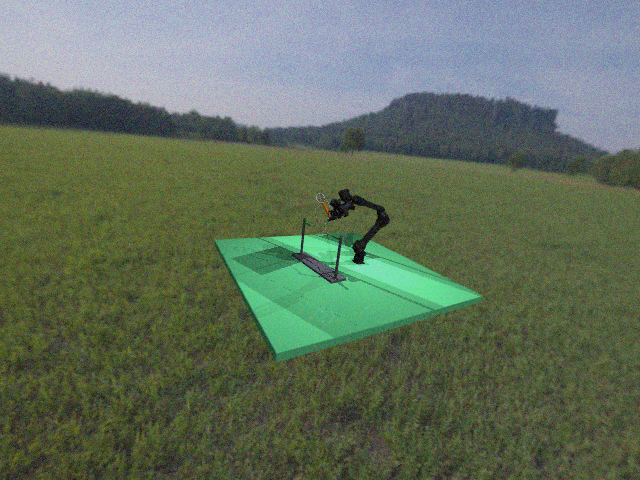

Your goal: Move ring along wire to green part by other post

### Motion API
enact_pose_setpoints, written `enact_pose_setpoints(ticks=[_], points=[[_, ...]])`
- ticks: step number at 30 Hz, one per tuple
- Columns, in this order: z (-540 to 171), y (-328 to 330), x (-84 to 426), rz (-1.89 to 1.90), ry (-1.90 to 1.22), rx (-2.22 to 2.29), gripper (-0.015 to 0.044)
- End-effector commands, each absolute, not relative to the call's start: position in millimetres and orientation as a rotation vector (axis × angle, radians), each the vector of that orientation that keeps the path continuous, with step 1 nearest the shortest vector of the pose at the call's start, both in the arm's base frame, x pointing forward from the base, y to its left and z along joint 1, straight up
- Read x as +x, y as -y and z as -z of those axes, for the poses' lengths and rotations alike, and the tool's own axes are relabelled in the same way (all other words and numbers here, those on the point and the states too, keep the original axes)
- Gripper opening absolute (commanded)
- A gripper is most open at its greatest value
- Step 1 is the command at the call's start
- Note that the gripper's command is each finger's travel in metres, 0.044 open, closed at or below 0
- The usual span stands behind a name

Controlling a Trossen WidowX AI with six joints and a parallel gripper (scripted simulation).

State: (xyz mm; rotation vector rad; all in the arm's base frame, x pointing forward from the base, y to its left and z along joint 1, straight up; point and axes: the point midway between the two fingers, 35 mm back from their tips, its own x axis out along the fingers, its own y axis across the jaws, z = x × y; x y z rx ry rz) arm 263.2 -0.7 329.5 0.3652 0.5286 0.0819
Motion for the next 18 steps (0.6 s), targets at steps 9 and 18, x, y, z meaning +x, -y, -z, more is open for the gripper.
enact_pose_setpoints(ticks=[9,18], points=[[-325.9,6.8,263.8,-0.042,-0.514,0.213,-0.015],[-324.5,12.2,264.4,-0.012,-0.501,0.099,-0.015]])
